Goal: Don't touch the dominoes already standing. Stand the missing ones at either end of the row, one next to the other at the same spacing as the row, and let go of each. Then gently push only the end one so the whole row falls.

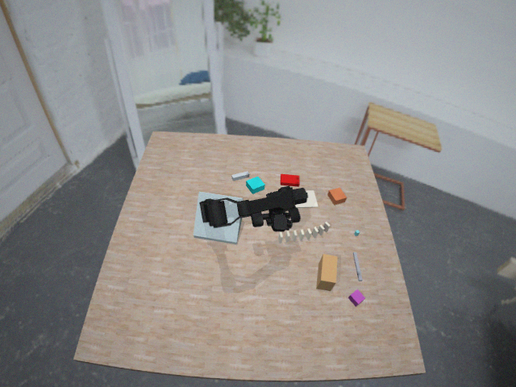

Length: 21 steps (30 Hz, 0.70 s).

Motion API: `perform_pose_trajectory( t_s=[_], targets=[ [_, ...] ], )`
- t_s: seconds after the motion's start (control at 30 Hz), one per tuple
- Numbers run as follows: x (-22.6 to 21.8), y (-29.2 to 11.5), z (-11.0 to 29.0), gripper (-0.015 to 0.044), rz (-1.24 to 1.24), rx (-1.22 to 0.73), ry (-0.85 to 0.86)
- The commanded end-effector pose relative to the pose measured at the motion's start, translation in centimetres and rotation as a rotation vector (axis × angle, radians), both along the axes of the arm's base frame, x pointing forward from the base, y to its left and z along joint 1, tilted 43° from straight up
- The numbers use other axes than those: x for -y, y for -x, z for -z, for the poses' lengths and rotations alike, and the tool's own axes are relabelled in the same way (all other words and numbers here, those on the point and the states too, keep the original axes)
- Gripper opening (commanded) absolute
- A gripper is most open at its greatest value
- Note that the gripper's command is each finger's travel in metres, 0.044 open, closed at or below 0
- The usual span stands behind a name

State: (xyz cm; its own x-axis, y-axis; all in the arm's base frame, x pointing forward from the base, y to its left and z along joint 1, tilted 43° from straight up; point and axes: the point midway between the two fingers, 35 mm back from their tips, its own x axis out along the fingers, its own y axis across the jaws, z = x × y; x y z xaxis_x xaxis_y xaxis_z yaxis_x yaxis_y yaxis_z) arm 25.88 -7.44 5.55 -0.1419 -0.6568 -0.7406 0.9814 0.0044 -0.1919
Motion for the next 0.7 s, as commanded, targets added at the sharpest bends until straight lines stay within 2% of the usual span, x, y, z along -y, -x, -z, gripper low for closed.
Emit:
perform_pose_trajectory(
  t_s=[0.0,0.2,0.67],
  targets=[
    [0.2,0.0,0.2,0.0,0.001,0.004,0.004],
    [5.2,1.0,5.7,0.0,0.001,0.004,0.008],
    [5.4,-0.3,6.0,0.0,0.001,0.005,0.008]
  ],
)
